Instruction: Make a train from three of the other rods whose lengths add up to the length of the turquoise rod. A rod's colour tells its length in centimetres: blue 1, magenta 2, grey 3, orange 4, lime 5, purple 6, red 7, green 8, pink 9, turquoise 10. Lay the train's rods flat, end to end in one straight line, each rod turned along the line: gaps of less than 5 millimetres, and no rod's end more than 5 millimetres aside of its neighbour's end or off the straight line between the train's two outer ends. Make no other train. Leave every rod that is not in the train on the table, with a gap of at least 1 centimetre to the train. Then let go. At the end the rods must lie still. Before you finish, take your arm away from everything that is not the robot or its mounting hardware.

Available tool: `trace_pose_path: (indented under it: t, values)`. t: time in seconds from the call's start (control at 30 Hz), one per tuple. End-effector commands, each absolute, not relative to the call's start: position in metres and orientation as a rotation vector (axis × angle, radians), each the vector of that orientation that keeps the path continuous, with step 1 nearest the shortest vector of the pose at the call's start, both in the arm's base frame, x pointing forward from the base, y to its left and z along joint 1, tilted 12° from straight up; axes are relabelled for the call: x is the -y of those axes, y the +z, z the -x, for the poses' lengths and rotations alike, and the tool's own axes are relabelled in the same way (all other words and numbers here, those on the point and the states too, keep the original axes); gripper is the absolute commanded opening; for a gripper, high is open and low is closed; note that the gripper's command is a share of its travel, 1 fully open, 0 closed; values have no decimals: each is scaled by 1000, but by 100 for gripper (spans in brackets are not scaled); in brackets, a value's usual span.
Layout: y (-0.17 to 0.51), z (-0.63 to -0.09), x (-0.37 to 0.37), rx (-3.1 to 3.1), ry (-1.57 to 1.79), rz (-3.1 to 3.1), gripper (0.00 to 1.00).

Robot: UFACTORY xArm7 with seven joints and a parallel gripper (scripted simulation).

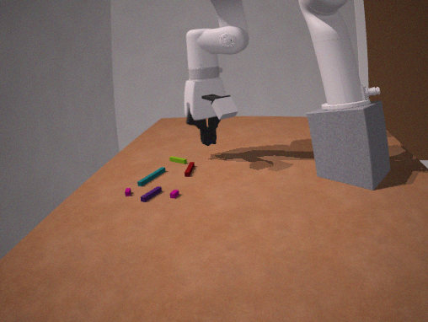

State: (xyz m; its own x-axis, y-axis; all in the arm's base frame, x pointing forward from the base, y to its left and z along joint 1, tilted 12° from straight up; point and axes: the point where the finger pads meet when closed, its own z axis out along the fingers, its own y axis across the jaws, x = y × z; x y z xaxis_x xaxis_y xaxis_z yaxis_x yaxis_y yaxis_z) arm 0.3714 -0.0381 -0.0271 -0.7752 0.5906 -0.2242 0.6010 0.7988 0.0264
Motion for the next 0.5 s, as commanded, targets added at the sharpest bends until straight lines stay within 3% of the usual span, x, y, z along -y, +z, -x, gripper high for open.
trace_pose_path:
  t: [0.0, 0.47]
  values:
    - [-40, -378, 40, -2776, -25, -927, 4]
    - [-44, -379, 40, -2776, -25, -927, 4]
